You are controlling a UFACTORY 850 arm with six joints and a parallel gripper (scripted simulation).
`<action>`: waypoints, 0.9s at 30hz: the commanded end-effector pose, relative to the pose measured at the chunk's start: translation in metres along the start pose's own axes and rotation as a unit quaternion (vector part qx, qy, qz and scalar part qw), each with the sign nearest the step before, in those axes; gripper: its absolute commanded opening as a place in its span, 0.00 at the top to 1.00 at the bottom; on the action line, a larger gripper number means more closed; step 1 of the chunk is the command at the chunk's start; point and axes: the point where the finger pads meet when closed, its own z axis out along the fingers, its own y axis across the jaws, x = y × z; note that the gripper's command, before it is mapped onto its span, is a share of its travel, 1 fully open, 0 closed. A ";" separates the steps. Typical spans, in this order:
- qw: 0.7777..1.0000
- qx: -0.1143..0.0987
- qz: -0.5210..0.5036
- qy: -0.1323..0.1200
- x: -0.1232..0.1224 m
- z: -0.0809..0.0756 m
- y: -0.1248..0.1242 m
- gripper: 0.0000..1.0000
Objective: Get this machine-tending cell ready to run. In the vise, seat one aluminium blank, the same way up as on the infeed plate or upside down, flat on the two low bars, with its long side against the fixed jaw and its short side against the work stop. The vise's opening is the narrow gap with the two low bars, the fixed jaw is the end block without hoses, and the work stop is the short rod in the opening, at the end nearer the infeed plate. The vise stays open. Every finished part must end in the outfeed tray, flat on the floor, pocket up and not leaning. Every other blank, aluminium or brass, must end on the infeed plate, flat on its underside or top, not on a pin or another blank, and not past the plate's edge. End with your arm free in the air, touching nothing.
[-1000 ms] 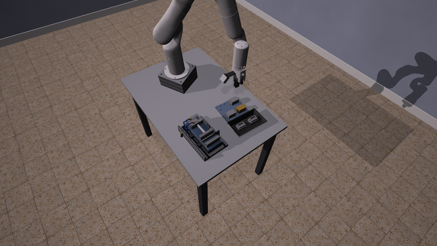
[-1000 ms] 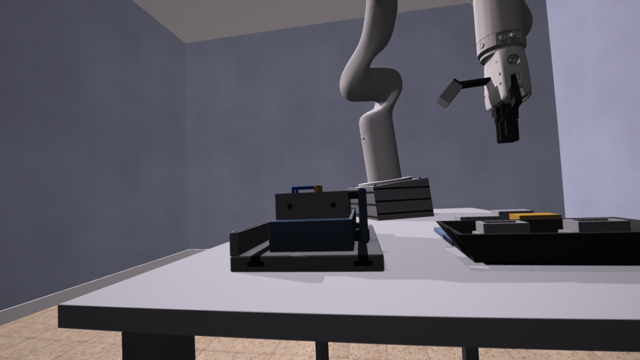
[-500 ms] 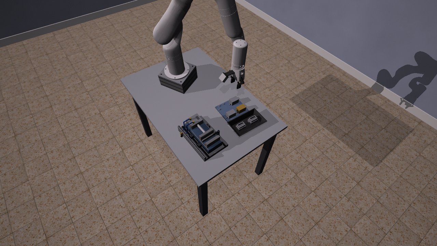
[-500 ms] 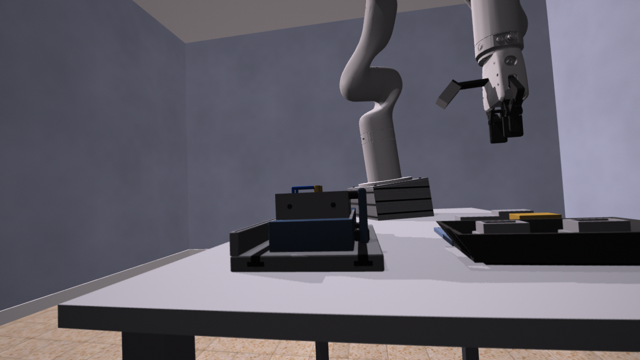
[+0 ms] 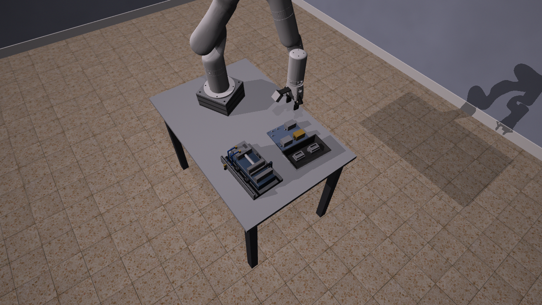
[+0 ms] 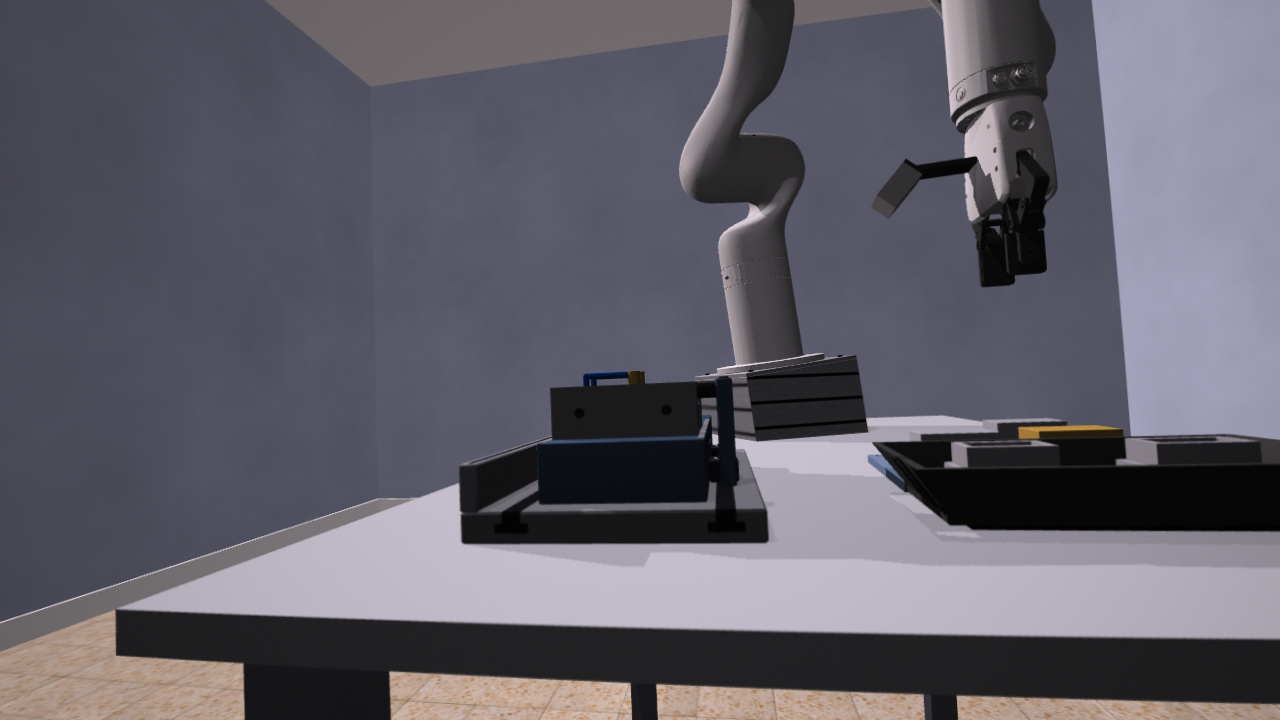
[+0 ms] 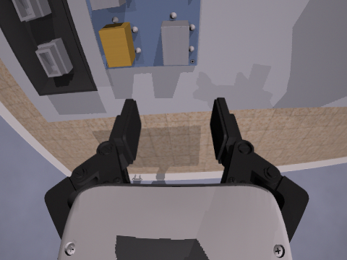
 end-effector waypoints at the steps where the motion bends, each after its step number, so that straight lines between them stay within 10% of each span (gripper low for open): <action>1: 1.000 0.001 0.000 0.000 0.000 -0.001 -0.001 0.31; 13: 1.000 0.001 0.000 0.000 0.000 0.004 -0.001 0.31; 27: 1.000 0.001 0.000 0.000 -0.001 0.049 -0.001 0.31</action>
